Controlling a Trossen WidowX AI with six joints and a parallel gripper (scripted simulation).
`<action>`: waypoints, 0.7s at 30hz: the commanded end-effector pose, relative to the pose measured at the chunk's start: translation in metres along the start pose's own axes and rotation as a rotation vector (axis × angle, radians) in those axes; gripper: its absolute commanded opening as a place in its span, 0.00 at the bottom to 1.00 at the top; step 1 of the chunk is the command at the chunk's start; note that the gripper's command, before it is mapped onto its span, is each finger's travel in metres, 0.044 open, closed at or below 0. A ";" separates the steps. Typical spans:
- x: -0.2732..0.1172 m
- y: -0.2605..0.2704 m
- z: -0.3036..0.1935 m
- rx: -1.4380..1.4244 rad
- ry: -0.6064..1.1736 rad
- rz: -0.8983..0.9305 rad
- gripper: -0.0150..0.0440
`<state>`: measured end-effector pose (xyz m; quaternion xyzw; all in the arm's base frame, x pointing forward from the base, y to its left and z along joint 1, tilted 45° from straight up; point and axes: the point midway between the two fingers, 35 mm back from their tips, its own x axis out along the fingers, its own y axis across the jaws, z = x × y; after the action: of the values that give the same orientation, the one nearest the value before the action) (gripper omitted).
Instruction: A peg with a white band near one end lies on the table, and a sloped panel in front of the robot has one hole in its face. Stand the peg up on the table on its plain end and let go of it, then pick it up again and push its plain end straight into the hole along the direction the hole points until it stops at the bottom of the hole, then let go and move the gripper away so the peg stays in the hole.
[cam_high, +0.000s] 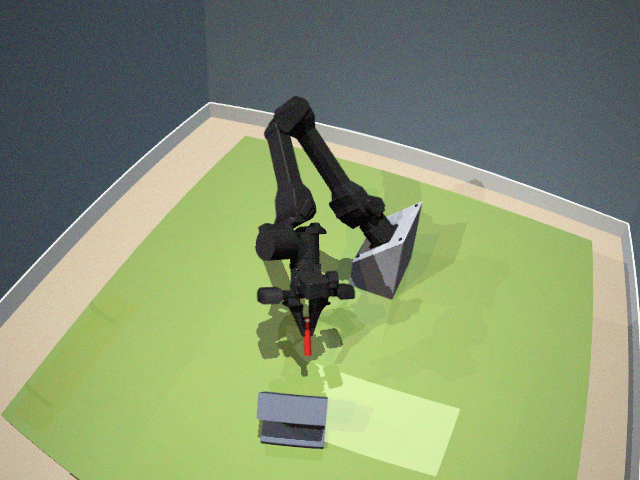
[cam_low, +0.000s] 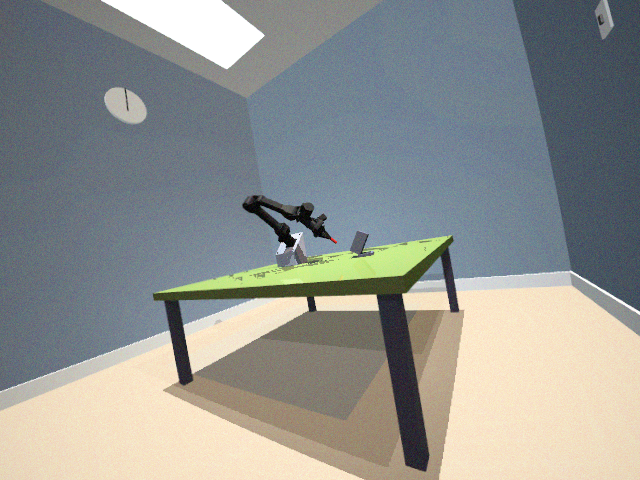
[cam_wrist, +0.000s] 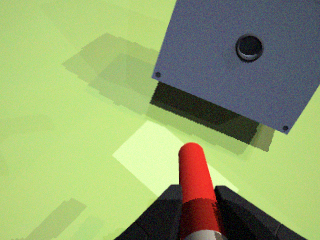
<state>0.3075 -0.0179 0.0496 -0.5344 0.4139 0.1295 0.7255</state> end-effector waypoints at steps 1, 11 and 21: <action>-0.001 -0.002 0.004 -0.023 -0.037 -0.023 0.25; -0.002 -0.007 0.009 -0.069 -0.100 -0.074 0.25; 0.000 -0.010 0.013 -0.090 -0.127 -0.098 0.25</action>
<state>0.3174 -0.0115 0.0575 -0.5727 0.3419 0.1424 0.7313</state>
